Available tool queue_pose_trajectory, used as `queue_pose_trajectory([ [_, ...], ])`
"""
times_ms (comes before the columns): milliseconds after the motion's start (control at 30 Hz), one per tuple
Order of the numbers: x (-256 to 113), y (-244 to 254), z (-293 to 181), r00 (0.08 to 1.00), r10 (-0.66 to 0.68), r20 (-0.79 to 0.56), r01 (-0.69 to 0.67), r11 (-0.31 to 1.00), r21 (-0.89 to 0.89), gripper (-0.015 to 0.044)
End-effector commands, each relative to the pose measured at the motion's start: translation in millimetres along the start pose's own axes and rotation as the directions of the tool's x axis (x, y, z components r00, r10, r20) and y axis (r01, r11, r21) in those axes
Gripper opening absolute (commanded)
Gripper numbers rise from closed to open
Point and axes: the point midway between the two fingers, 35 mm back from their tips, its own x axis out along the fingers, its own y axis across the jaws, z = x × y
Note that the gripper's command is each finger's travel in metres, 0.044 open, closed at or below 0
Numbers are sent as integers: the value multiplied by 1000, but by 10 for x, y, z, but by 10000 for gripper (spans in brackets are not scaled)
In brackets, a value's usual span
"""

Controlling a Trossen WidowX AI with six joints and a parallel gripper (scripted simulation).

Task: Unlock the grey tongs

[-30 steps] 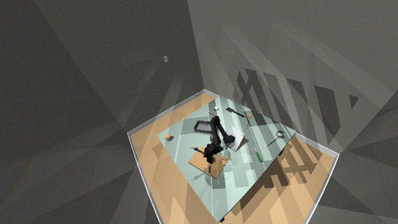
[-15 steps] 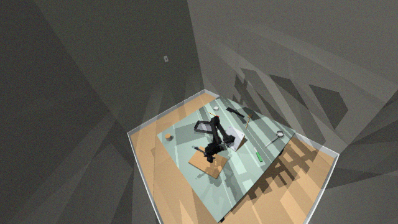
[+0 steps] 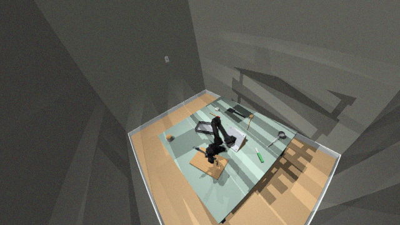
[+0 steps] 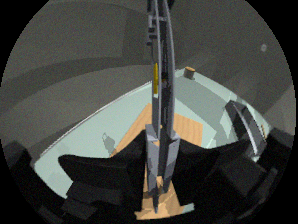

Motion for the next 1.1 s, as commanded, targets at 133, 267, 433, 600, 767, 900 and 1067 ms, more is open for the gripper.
queue_pose_trajectory([
  [133, -1, -8, 7, 1000, -5, 2, 5, 1000, -1, -150],
  [267, 17, 17, 25, 1000, 3, 2, -3, 1000, -12, -150],
  [433, 95, 121, 95, 999, 36, -7, -37, 997, -61, -150],
  [600, 182, 217, 157, 997, 66, -33, -69, 991, -114, -150],
  [767, 266, 285, 201, 994, 87, -72, -98, 982, -162, -150],
  [900, 327, 320, 225, 989, 96, -113, -117, 974, -196, -150],
  [1067, 393, 341, 245, 980, 100, -173, -138, 964, -229, -150],
])
